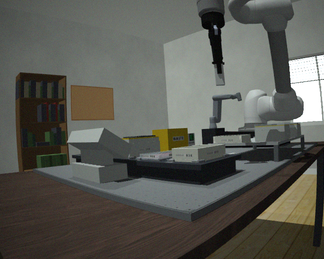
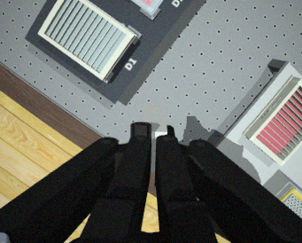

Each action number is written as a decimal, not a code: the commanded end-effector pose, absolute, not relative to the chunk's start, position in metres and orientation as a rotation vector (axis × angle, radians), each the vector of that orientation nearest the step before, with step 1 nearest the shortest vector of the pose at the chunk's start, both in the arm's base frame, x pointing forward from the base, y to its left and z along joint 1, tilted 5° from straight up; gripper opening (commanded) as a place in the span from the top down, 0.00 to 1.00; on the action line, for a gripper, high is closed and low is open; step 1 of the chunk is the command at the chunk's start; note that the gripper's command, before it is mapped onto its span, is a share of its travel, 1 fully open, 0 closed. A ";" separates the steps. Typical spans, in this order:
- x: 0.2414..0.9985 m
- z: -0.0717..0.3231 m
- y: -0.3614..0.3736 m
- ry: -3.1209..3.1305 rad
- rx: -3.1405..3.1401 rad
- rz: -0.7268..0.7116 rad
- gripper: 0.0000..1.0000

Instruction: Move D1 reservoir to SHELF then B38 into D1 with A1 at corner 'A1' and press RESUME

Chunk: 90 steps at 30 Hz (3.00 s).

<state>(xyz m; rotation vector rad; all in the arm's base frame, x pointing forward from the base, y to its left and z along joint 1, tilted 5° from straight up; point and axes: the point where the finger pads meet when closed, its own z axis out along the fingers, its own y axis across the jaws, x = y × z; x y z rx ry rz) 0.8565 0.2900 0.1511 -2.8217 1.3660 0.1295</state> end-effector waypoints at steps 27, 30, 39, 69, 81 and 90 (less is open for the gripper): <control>0.823 0.154 0.288 2.061 -2.391 0.128 1.00; 0.823 0.154 0.288 2.100 -2.358 0.127 1.00; 0.825 0.153 0.253 2.100 -2.358 0.127 1.00; 0.833 0.146 0.113 2.100 -2.358 0.127 1.00; 0.836 0.144 0.063 2.100 -2.358 0.127 1.00; 0.838 0.143 0.028 2.100 -2.358 0.127 1.00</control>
